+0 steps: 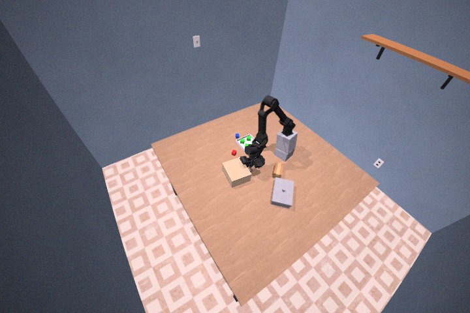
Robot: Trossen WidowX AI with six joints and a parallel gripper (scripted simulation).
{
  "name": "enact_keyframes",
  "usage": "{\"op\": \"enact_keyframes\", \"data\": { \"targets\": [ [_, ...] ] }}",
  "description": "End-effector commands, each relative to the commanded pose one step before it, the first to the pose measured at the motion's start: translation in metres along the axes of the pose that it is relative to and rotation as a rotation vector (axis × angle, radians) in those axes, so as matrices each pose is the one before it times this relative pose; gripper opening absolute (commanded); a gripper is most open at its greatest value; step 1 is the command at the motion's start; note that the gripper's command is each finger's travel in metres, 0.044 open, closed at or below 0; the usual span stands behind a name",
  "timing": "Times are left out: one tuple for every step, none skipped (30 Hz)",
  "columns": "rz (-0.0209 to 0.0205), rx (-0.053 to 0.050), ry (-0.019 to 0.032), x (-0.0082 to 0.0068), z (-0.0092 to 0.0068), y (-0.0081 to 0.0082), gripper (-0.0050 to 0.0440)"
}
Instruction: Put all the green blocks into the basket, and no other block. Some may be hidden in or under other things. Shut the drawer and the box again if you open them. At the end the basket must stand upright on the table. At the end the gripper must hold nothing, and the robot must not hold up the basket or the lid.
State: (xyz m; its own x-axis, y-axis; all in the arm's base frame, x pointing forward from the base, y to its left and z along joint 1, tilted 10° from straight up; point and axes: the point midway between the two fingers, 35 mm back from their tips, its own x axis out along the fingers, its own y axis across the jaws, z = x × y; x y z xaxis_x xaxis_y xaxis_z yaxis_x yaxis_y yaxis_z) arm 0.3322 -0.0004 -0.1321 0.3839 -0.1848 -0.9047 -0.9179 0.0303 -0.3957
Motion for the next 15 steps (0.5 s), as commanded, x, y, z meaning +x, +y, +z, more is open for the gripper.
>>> {"op": "enact_keyframes", "data": {
  "targets": [
    [0.00381, -0.0013, 0.00154, -0.00043, -0.00021, 0.00302, 0.0148],
    [0.0, 0.0, 0.0, 0.0, 0.0, 0.0, 0.0148],
    [0.0, 0.0, 0.0, -0.00267, 0.0, 0.0, 0.0148],
    [0.0, 0.0, 0.0, -0.00267, 0.0, 0.0, 0.0148],
    [0.0, 0.0, 0.0, -0.00267, 0.0, 0.0, 0.0148],
    [0.0, 0.0, 0.0, -0.00267, 0.0, 0.0, 0.0148],
    [0.0, 0.0, 0.0, -0.00267, 0.0, 0.0, 0.0148],
    [0.0, 0.0, 0.0, -0.00267, 0.0, 0.0, 0.0148],
    [0.0, 0.0, 0.0, -0.00267, 0.0, 0.0, 0.0148],
    [0.0, 0.0, 0.0, -0.00267, 0.0, 0.0, 0.0148],
    [0.0, 0.0, 0.0, -0.00267, 0.0, 0.0, 0.0148],
    [0.0, 0.0, 0.0, -0.00267, 0.0, 0.0, 0.0148],
    [0.0, 0.0, 0.0, -0.00267, 0.0, 0.0, 0.0148],
    [0.0, 0.0, 0.0, -0.00267, 0.0, 0.0, 0.0148],
    [0.0, 0.0, 0.0, -0.00267, 0.0, 0.0, 0.0148]
  ]
}}
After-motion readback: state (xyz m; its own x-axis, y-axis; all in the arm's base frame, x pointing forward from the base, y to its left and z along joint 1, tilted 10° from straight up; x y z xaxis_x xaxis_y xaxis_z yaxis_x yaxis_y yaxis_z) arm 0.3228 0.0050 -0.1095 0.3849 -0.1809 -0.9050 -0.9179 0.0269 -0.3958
